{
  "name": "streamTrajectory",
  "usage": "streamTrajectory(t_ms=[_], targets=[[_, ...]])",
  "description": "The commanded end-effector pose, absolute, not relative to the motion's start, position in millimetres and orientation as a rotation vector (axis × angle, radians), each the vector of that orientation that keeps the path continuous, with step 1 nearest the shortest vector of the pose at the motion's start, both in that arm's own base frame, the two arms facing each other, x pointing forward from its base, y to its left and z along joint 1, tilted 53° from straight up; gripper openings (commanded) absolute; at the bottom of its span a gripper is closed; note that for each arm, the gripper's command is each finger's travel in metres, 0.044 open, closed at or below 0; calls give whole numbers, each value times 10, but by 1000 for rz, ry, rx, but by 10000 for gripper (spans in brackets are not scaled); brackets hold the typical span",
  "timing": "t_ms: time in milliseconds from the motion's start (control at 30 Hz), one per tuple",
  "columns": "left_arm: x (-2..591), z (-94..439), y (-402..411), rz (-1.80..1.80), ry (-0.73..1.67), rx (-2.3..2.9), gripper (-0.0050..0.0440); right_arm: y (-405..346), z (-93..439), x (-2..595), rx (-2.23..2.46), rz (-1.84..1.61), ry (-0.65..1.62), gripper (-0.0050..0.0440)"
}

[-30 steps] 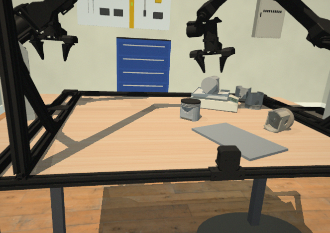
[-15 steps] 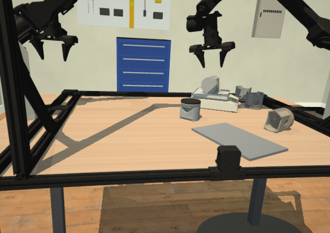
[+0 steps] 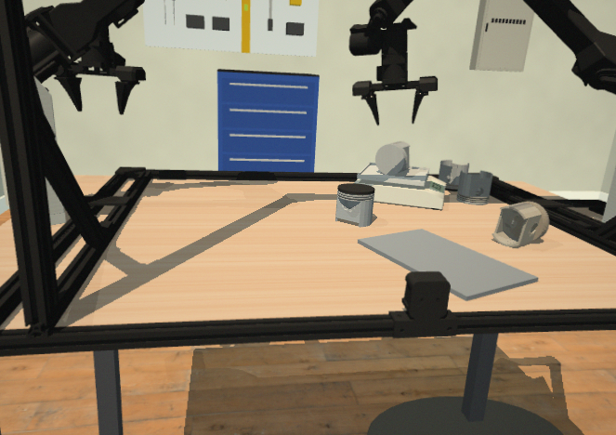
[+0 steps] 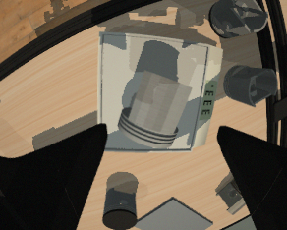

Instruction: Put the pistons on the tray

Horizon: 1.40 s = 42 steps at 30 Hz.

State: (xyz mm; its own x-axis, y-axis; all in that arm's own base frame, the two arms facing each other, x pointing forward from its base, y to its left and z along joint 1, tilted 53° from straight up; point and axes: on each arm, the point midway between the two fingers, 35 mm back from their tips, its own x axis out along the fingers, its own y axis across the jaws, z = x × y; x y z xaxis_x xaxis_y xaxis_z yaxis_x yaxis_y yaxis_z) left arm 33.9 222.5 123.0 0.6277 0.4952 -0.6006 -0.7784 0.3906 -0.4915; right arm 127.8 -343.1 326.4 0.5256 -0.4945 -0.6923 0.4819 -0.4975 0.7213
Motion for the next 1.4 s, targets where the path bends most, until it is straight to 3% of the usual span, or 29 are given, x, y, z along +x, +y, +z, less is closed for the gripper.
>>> streamTrajectory(t_ms=[0, 1367], targets=[[342, 1233, 2224, 832, 386, -830, 440, -3398, 3293, 1279, 1626, -1140, 36, 378], [342, 1233, 2224, 832, 386, -830, 440, -3398, 3293, 1279, 781, -845, 404, 378]])
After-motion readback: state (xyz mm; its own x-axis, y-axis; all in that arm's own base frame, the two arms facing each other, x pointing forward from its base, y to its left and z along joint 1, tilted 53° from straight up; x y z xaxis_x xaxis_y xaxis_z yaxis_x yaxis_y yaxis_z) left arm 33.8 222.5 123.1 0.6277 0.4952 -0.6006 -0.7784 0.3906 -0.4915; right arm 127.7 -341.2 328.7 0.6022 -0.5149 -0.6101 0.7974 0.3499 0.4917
